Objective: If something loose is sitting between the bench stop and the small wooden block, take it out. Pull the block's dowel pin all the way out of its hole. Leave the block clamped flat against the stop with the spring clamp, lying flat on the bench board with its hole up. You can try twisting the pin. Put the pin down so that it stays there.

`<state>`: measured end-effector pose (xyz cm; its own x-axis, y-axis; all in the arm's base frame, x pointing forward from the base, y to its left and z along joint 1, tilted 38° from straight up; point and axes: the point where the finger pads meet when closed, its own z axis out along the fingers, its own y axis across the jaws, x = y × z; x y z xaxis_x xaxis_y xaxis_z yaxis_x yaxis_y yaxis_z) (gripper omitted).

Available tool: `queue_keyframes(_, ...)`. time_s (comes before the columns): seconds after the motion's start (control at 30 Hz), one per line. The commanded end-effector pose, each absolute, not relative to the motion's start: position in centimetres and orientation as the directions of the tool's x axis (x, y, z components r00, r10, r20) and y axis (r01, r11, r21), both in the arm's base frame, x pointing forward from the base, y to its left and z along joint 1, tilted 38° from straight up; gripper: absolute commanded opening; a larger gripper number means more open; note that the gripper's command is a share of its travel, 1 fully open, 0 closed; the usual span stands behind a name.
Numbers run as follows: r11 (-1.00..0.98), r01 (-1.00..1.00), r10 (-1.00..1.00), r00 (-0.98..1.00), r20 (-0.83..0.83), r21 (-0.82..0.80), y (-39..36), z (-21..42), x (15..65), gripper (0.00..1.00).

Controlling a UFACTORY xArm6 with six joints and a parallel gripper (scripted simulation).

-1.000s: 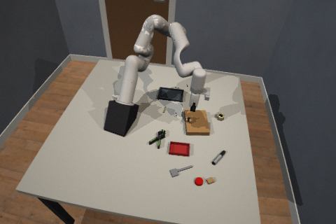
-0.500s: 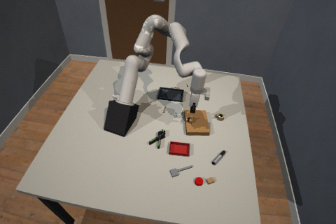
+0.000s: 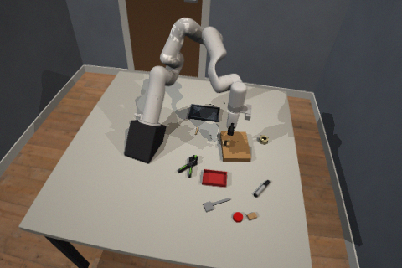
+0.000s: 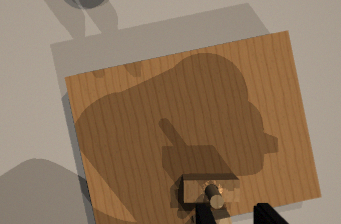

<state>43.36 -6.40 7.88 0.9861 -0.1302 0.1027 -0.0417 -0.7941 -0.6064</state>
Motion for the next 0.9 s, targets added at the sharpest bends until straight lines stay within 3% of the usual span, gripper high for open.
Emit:
queue_keyframes(0.0, -0.795, -0.041, -0.131, 0.986, 0.105, -0.605, -6.4, 7.9, 43.5, 0.28)
queue_keyframes(0.87, -0.795, -0.041, -0.131, 0.986, 0.106, -0.606, -5.2, 6.2, 43.8, 0.28)
